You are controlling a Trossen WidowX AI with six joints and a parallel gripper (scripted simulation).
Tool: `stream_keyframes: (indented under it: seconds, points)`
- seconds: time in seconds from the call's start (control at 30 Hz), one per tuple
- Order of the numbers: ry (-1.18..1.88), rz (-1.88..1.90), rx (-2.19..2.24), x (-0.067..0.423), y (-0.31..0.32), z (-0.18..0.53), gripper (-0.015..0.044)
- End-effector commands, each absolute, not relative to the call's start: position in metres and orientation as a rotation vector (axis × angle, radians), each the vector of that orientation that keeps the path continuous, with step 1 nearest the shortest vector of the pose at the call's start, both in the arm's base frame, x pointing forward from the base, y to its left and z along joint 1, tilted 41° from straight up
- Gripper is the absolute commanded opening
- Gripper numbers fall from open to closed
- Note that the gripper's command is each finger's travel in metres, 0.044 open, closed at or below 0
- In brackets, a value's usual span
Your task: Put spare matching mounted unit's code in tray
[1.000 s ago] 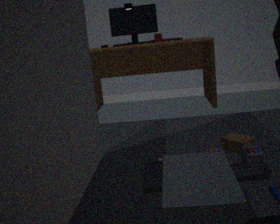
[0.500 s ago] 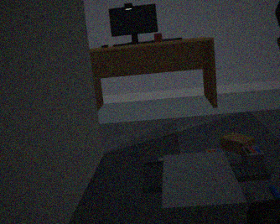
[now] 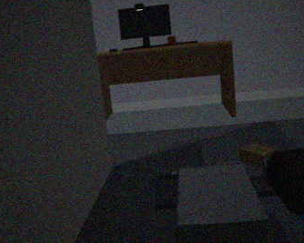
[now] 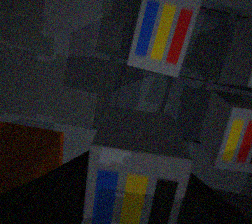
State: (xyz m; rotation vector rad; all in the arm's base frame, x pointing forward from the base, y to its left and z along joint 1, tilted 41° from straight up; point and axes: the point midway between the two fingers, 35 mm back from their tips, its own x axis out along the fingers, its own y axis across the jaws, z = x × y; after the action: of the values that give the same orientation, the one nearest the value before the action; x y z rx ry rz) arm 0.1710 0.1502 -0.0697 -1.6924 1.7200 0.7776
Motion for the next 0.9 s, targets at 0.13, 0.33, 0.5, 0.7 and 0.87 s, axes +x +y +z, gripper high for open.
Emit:
stream_keyframes:
  seconds: [0.13,0.33,0.5,0.7,0.87]
  points:
    - [1.7,0.78,-1.675,0.177,0.18,-0.036,0.0]
    - [1.701,0.779,-1.673,0.176,0.194,-0.012,0.0]
    - [1.699,0.781,-1.667,0.18,0.192,-0.01,0.0]
    - [1.682,0.783,-1.63,0.208,0.182,0.006,0.0]
    - [1.657,0.771,-1.592,0.234,0.169,0.024,0.0]
